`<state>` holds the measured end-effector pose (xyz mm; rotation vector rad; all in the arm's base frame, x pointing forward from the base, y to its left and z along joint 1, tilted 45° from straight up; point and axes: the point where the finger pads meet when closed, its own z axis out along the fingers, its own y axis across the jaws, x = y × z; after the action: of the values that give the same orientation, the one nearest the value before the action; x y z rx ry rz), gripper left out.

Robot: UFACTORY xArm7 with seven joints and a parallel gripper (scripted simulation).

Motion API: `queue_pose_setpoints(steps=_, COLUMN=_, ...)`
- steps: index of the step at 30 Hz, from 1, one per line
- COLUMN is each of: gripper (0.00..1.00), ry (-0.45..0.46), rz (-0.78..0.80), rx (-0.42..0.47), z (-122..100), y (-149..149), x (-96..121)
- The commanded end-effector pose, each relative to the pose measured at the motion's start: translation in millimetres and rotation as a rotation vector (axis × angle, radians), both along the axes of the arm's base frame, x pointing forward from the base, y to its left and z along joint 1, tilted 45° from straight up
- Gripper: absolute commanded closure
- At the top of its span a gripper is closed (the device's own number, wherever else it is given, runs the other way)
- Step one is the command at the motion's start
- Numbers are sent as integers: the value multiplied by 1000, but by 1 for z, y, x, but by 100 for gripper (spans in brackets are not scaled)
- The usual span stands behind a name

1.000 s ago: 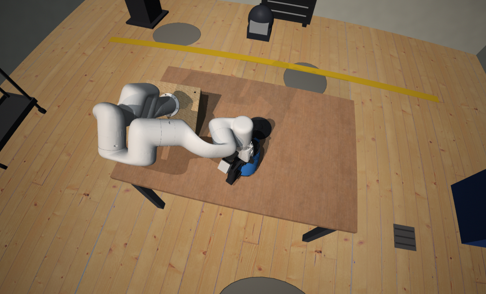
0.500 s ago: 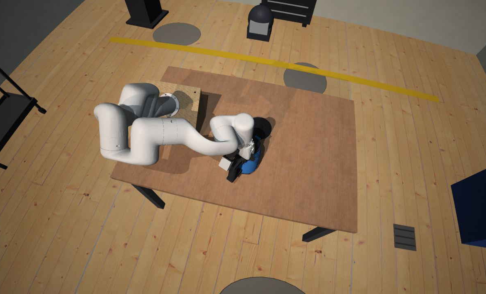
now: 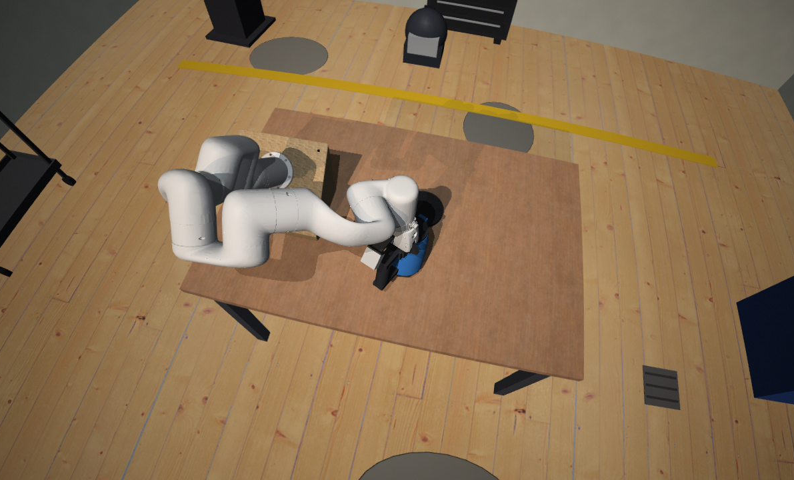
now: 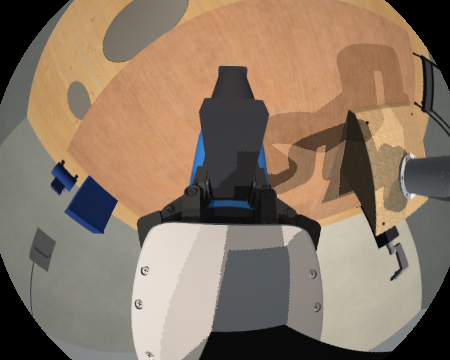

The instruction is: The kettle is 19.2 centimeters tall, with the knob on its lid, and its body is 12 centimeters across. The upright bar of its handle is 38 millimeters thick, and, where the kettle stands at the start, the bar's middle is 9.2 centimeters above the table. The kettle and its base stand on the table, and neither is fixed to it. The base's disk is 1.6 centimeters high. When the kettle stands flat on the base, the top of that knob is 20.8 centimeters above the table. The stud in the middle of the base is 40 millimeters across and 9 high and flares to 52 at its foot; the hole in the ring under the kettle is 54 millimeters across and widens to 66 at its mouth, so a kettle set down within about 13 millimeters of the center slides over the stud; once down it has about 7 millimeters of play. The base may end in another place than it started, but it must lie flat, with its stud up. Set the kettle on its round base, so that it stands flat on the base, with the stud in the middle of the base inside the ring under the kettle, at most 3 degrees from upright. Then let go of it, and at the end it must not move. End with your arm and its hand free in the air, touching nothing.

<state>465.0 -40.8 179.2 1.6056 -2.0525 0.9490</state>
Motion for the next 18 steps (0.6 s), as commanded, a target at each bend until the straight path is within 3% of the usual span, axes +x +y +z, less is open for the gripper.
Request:
queue_pose_setpoints(steps=1, gripper=100, ry=-3, rz=4, rx=1, z=-6, y=10, x=1)
queue_pose_setpoints(steps=18, gripper=100, ry=-3, rz=4, rx=1, z=-42, y=46, x=-1)
